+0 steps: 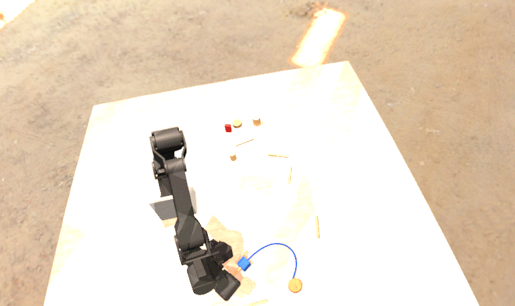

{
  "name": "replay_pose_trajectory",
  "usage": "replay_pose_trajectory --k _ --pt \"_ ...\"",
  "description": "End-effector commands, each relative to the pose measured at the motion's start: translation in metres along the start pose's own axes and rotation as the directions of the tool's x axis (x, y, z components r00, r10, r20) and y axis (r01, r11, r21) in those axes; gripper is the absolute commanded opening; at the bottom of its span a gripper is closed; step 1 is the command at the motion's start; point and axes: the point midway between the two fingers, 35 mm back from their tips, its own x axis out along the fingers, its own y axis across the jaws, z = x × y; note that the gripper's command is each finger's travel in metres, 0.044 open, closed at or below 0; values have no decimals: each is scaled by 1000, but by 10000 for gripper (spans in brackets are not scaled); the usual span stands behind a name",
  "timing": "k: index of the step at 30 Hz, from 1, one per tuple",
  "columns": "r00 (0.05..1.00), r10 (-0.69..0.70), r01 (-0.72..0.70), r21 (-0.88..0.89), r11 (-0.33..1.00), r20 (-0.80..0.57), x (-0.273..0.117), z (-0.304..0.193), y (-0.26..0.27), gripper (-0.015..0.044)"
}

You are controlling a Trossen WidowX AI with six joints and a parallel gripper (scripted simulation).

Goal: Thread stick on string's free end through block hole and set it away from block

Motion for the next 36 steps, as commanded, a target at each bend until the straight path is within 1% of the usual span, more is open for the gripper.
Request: replay_pose_trajectory --k 1,36 --pt "1000 1 -1 -1 1000 -5 2 -6 0 0" --pt "999 -33 33 -2 999 -9 -6 -46 0 0"
